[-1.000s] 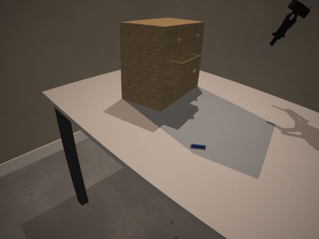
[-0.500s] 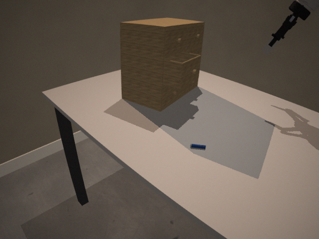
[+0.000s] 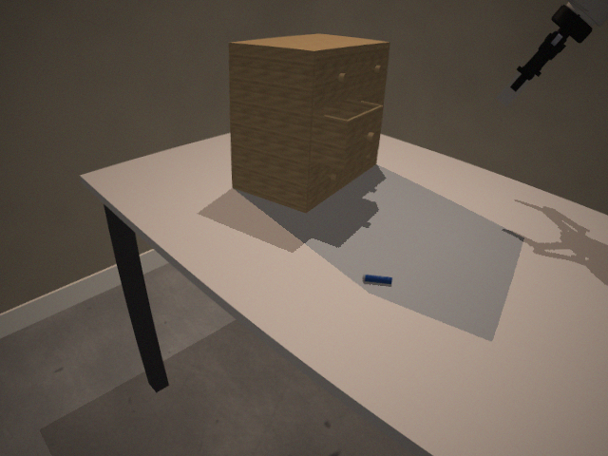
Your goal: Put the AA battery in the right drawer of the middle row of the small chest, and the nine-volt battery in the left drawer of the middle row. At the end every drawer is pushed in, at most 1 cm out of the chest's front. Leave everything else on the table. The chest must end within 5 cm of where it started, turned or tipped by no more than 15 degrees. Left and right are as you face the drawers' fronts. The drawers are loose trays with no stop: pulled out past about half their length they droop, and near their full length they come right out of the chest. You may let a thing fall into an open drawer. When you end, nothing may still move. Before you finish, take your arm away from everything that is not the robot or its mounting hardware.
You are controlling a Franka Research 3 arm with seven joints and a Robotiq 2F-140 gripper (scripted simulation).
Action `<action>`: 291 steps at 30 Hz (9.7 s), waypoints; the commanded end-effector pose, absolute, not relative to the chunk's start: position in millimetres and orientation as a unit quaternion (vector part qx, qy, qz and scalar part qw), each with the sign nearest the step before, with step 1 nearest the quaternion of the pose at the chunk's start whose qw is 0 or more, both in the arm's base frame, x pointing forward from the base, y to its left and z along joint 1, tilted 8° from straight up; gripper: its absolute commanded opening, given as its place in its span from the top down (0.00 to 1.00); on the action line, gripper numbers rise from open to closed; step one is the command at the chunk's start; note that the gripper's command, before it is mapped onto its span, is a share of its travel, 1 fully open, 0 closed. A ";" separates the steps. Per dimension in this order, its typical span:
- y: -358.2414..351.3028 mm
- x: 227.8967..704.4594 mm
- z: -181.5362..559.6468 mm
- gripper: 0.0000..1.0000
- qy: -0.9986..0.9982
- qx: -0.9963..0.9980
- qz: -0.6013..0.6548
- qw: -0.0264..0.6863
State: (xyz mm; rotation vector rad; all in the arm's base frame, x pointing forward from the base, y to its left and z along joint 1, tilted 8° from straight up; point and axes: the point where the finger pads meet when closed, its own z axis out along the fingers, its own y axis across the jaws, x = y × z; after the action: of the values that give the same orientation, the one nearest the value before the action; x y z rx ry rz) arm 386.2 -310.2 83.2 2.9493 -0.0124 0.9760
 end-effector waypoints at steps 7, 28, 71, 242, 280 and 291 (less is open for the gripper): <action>-311.4 391.5 81.9 0.00 0.005 0.942 0.336 0.024; -312.7 396.7 80.4 0.00 0.006 0.933 0.358 0.024; -314.3 452.6 34.0 0.00 0.011 0.784 0.620 0.020; -142.5 503.8 17.0 1.00 0.012 0.780 0.625 0.021; -83.6 520.8 11.3 1.00 0.012 0.780 0.625 0.021; -78.1 522.3 10.7 1.00 0.012 0.780 0.625 0.021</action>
State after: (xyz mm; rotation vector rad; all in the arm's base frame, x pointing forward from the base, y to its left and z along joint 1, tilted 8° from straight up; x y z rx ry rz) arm 522.1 -76.1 10.7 2.4276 0.0384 1.9454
